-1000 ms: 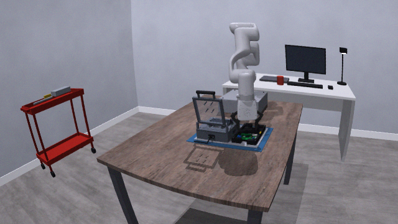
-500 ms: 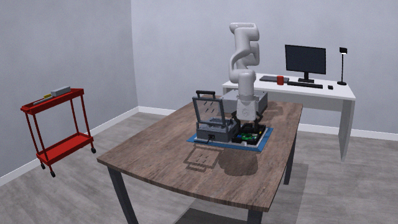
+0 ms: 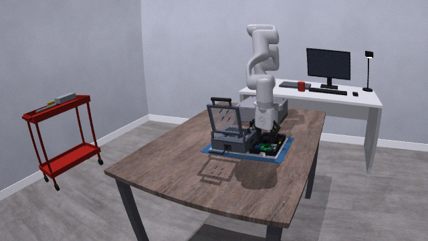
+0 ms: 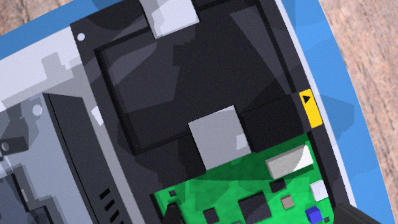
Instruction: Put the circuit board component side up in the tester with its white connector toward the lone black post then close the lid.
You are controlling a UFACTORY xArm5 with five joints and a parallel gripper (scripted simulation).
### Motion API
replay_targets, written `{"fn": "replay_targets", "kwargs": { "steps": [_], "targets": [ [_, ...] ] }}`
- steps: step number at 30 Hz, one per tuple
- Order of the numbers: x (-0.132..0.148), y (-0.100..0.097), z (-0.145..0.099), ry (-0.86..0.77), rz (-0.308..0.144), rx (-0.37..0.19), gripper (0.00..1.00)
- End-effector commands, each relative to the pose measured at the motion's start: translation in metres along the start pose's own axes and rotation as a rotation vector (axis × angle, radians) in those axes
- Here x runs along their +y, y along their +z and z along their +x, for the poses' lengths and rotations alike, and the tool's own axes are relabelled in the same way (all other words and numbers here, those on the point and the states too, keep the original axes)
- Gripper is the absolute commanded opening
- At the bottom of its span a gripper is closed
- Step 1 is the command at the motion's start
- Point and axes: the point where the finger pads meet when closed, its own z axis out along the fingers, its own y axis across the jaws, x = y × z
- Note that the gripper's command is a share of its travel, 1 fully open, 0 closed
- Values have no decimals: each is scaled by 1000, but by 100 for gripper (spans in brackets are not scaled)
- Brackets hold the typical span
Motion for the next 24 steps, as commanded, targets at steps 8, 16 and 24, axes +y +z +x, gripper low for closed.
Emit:
{"fn": "replay_targets", "kwargs": {
  "steps": [8,16,24],
  "targets": [
    [1,-1,-1,347,-3,-3,100],
    [1,-1,-1,552,-3,-2,100],
    [1,-1,-1,725,-4,-2,100]
  ]
}}
